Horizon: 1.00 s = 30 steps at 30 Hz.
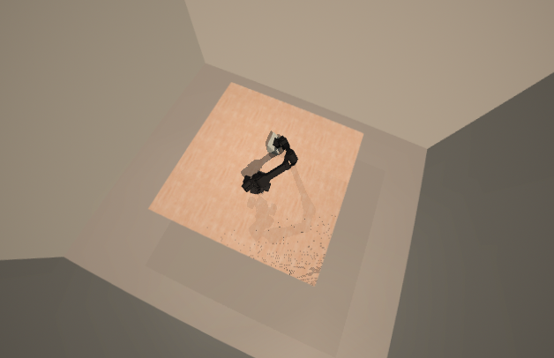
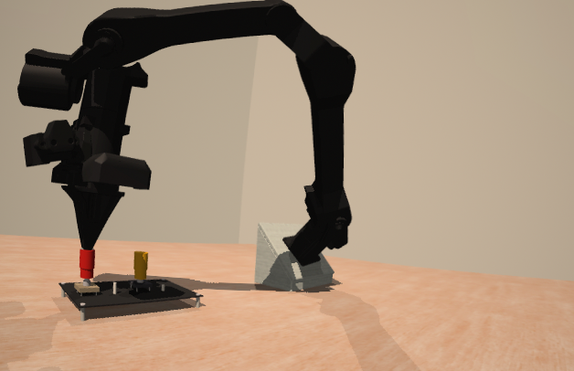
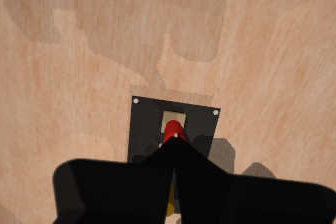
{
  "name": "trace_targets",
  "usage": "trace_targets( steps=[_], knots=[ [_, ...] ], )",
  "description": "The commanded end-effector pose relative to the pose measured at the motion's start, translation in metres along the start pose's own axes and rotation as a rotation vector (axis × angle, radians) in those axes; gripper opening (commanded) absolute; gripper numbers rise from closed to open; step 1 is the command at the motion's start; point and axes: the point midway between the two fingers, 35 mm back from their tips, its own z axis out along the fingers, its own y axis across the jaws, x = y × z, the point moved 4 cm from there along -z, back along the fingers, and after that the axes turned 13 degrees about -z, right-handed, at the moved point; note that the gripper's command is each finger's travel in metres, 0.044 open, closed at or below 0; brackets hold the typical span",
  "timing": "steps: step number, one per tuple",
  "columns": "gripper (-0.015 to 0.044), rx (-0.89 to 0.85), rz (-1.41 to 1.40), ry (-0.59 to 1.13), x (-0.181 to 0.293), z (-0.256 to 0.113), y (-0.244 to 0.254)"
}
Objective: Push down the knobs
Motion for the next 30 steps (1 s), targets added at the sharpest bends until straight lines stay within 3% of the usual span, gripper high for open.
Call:
trace_targets(
  steps=[1, 30],
  knots=[
    [0.0000, -0.004, -0.003, 0.004, -0.0006, 0.0052, 0.0011],
    [0.0000, -0.005, -0.003, 0.004, -0.0006, 0.0092, 0.0011]
  ],
)
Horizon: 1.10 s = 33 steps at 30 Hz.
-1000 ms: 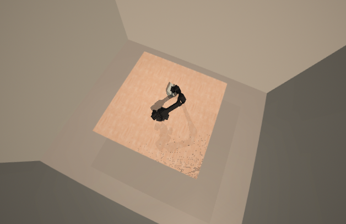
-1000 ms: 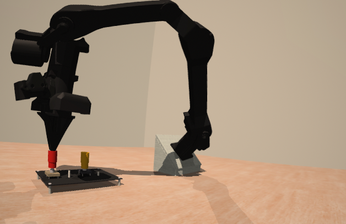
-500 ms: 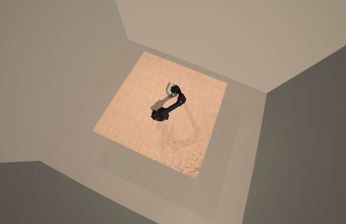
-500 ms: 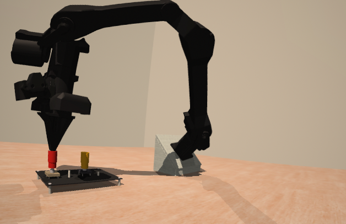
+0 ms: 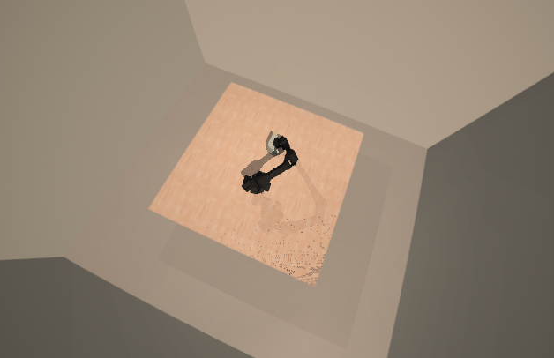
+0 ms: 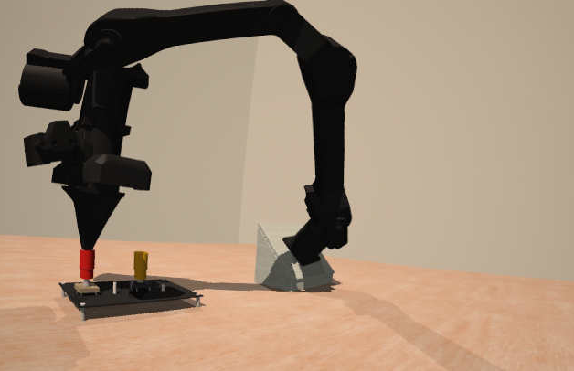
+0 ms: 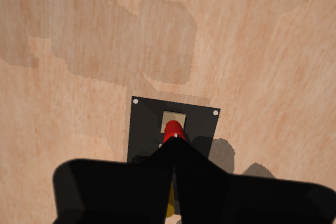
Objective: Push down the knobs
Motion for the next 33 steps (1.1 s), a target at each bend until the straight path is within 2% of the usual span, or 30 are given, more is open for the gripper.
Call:
trace_targets(
  steps=[1, 33],
  knots=[
    [0.0000, -0.007, -0.006, 0.008, -0.0011, 0.0083, 0.0012],
    [0.0000, -0.008, -0.006, 0.008, -0.0010, 0.0129, 0.0013]
  ],
)
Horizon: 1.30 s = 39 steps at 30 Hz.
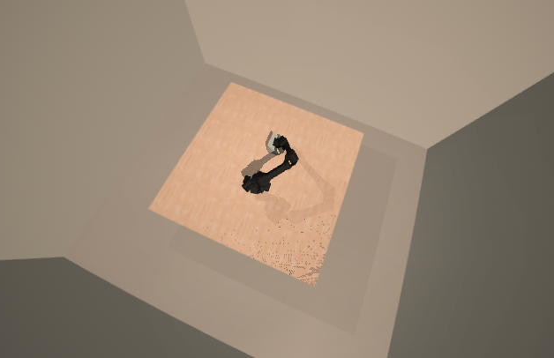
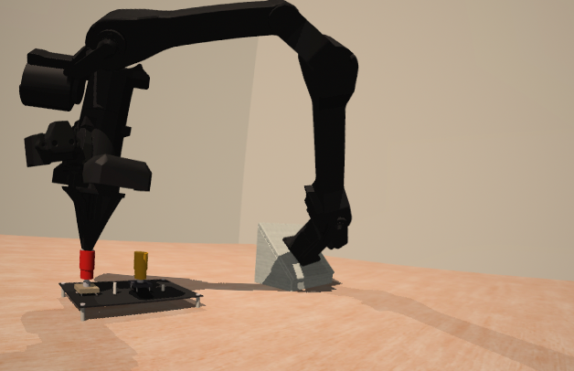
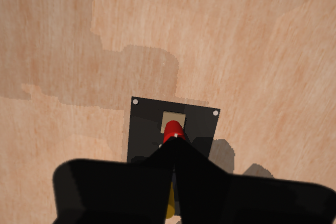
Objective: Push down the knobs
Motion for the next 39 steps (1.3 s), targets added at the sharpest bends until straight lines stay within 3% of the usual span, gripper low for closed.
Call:
trace_targets(
  steps=[1, 39],
  knots=[
    [0.0000, -0.010, -0.009, 0.012, -0.0015, 0.0125, 0.0014],
    [0.0000, -0.010, -0.009, 0.012, -0.0014, 0.0174, 0.0015]
  ],
)
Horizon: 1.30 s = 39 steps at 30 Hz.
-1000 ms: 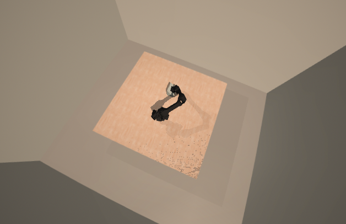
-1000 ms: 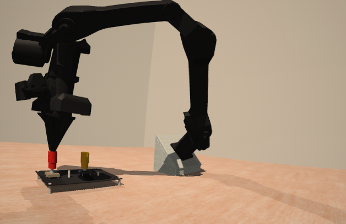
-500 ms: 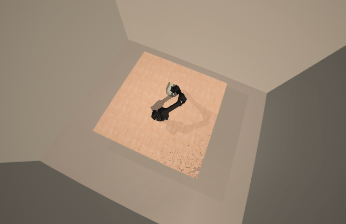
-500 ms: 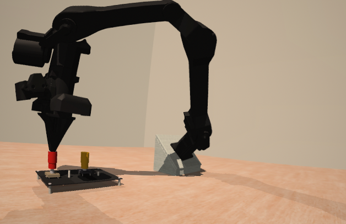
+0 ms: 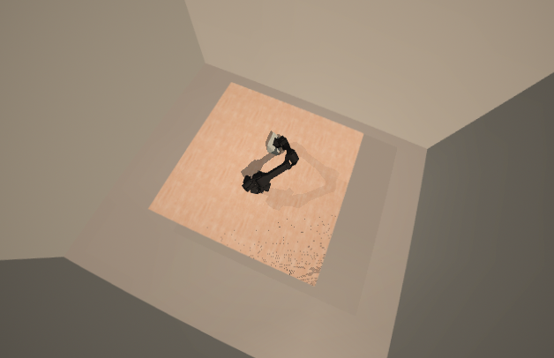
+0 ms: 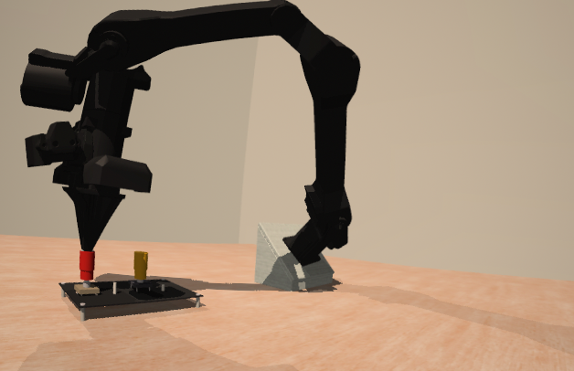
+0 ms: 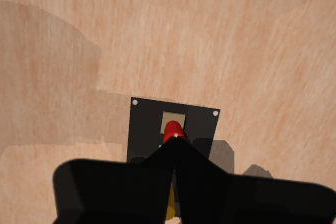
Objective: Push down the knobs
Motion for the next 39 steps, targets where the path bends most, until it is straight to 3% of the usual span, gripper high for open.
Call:
trace_targets(
  steps=[1, 39],
  knots=[
    [0.0000, -0.014, -0.013, 0.018, -0.0021, 0.0161, 0.0017],
    [0.0000, -0.015, -0.013, 0.018, -0.0020, 0.0221, 0.0018]
  ],
)
